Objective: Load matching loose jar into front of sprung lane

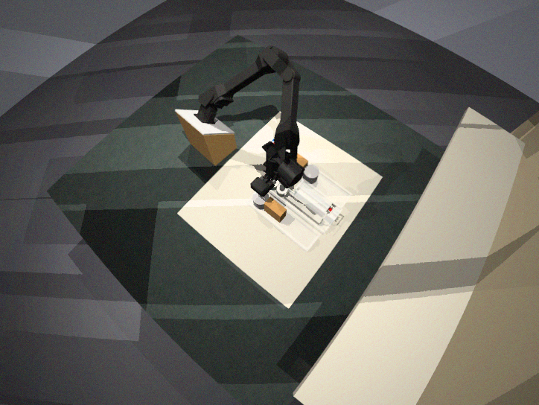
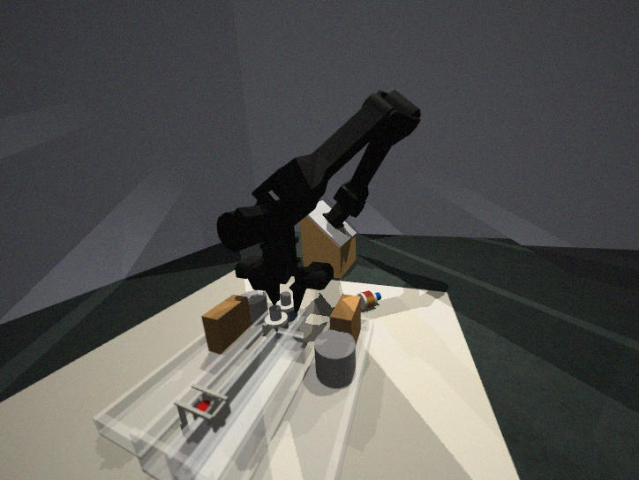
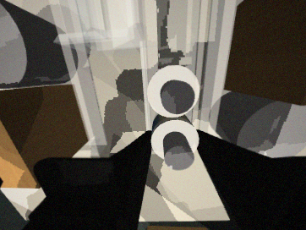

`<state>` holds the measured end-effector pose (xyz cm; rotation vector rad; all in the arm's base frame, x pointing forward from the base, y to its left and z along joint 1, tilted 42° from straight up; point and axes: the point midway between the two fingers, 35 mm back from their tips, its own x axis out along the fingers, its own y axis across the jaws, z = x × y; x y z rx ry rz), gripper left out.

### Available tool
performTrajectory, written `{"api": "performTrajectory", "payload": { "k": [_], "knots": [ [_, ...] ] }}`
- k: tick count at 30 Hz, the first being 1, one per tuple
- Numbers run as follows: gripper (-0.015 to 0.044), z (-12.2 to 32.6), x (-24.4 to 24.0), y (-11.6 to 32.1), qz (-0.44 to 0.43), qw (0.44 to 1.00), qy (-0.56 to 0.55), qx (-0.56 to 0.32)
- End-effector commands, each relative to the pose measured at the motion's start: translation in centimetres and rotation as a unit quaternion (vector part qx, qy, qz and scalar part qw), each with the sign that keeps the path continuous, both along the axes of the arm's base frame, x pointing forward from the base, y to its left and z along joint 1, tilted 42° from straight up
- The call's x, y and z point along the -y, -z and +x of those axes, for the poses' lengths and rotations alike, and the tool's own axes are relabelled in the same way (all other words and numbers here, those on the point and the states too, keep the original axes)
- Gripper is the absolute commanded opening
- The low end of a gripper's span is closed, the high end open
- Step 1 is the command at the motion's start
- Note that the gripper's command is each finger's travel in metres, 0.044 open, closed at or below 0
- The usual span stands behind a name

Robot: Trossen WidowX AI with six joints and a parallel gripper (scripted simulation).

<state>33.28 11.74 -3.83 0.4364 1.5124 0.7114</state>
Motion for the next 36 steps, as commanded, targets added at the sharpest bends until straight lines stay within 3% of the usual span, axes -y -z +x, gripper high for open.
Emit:
{"api": "performTrajectory", "payload": {
  "k": [1,36],
  "knots": [
    [0.0,0.32,-0.24,-0.03,0.005,1.0,0.001,0.007],
    [0.0,-0.11,-0.56,0.4,0.005,1.0,0.001,0.007]
  ]
}}
